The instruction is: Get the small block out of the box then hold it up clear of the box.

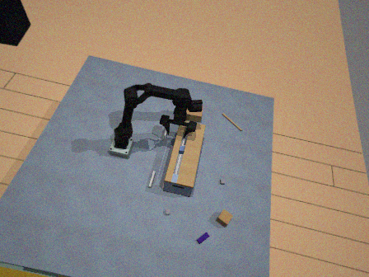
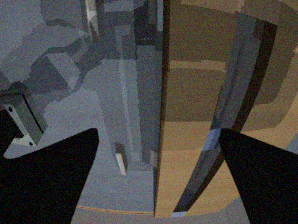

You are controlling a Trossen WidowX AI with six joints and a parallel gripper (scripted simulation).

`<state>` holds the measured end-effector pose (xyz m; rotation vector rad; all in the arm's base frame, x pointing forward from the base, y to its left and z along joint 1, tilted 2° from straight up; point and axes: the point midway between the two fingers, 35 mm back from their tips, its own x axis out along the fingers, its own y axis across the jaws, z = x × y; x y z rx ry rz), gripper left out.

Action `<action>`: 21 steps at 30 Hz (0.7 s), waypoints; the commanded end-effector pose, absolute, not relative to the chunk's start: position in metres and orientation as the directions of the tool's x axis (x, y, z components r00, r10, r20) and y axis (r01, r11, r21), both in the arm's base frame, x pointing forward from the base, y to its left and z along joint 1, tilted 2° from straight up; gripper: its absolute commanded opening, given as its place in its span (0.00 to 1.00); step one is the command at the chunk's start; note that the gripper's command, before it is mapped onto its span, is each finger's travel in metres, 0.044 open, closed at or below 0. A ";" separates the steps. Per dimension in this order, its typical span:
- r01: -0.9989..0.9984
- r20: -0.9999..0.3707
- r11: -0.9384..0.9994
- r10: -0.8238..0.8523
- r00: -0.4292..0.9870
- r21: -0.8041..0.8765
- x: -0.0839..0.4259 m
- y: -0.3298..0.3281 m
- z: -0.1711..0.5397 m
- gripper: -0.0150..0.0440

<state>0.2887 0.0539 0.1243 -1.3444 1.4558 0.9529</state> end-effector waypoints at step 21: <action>-0.994 -0.954 0.106 -0.300 -0.002 -0.032 0.289 0.050 0.082 0.93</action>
